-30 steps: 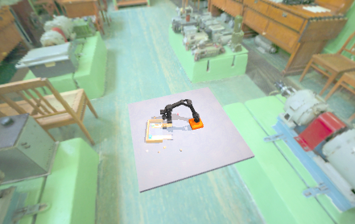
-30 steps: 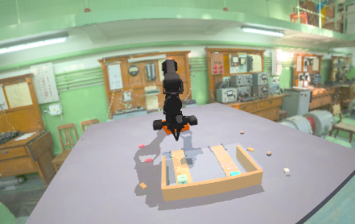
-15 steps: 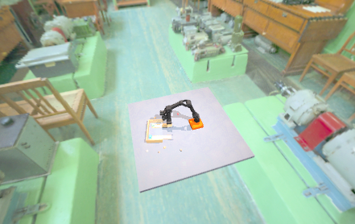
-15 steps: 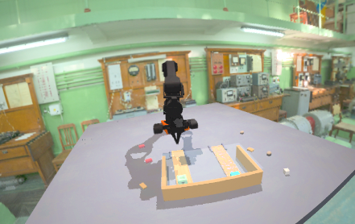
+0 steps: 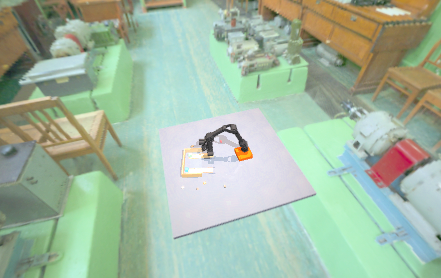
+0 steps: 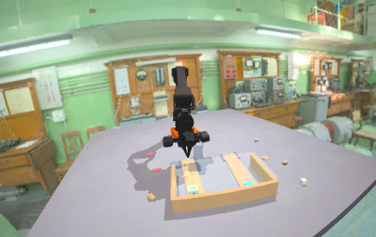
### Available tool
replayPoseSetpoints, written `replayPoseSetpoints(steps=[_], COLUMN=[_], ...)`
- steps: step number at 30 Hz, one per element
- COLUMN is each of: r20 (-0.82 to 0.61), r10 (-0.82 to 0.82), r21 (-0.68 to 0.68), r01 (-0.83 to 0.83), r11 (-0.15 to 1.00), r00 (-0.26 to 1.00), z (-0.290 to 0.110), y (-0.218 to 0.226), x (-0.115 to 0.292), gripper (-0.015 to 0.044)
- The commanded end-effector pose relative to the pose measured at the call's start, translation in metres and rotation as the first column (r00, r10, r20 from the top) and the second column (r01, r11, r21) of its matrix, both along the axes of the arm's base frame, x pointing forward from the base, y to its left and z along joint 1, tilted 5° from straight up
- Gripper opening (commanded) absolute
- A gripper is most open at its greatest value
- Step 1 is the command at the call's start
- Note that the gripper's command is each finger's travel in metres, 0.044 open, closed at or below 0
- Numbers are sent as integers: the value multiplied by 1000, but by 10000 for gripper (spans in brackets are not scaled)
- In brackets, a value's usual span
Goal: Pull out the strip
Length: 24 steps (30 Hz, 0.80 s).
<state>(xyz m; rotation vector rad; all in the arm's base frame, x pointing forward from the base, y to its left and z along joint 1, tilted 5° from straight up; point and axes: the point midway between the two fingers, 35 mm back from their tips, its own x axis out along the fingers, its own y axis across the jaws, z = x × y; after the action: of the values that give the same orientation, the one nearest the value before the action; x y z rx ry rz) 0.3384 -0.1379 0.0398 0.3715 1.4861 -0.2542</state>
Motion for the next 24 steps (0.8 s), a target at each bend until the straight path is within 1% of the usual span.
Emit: replayPoseSetpoints(steps=[1,13,24], r20=[-6,-6,-6], r10=[-2,-2,-2], r21=[-4,-4,-4], r01=[2,2,2], r11=[1000,1000,1000], r00=[1000,1000,1000], z=[-7,-26,-27], y=[0,2,2], x=[-1,-2,-2], gripper=[0,0,0])
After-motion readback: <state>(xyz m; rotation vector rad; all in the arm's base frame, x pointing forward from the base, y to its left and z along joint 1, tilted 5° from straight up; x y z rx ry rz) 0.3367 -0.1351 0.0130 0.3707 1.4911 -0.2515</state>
